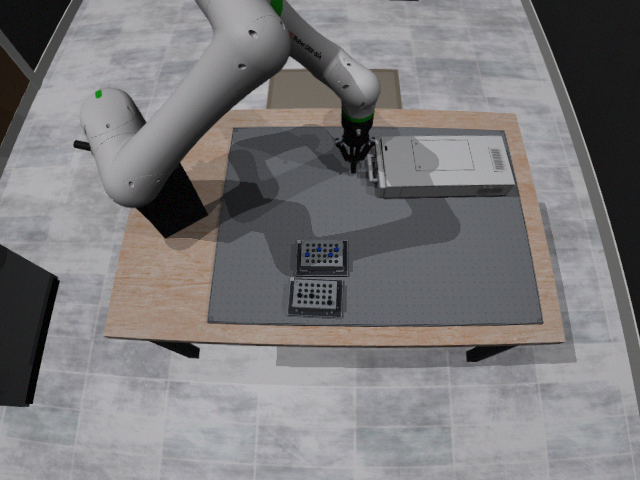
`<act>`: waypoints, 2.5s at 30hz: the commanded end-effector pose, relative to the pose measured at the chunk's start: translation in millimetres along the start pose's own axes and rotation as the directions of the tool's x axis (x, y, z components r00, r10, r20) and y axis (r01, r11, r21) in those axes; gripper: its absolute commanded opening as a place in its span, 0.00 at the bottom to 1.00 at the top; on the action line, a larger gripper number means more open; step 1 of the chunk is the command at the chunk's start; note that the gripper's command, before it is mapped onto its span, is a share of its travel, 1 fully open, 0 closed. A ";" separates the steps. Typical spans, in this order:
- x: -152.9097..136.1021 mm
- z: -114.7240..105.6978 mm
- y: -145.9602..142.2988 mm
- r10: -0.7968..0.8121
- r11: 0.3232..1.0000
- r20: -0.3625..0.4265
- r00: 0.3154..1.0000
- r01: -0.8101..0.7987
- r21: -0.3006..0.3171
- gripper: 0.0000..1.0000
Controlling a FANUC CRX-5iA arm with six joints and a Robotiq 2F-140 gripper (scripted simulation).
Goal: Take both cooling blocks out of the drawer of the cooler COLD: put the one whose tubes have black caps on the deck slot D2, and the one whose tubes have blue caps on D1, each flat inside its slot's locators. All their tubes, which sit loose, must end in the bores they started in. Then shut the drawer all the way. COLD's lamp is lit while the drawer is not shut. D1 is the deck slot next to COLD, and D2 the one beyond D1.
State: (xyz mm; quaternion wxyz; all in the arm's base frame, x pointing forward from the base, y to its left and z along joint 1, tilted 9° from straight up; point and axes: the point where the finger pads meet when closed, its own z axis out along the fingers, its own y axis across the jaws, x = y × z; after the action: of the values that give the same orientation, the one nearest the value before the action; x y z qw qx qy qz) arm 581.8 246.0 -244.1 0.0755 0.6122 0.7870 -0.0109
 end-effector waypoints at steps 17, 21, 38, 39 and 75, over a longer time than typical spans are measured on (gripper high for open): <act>0.3 -21.4 0.8 0.000 1.000 0.000 1.000 0.000 -0.002 0.10; 0.3 -26.7 0.8 0.000 1.000 0.000 1.000 0.000 -0.002 0.10; 0.2 -46.7 0.8 0.000 1.000 0.000 1.000 0.000 -0.002 0.10; 0.2 -48.0 0.8 0.000 1.000 0.000 1.000 0.000 -0.002 0.10; 0.2 -90.7 0.8 0.000 1.000 0.000 1.000 0.000 -0.002 0.10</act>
State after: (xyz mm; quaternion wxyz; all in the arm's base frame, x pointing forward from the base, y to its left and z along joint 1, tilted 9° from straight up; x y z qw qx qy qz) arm 572.4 255.4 -157.8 0.0754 0.6122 0.7870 -0.0111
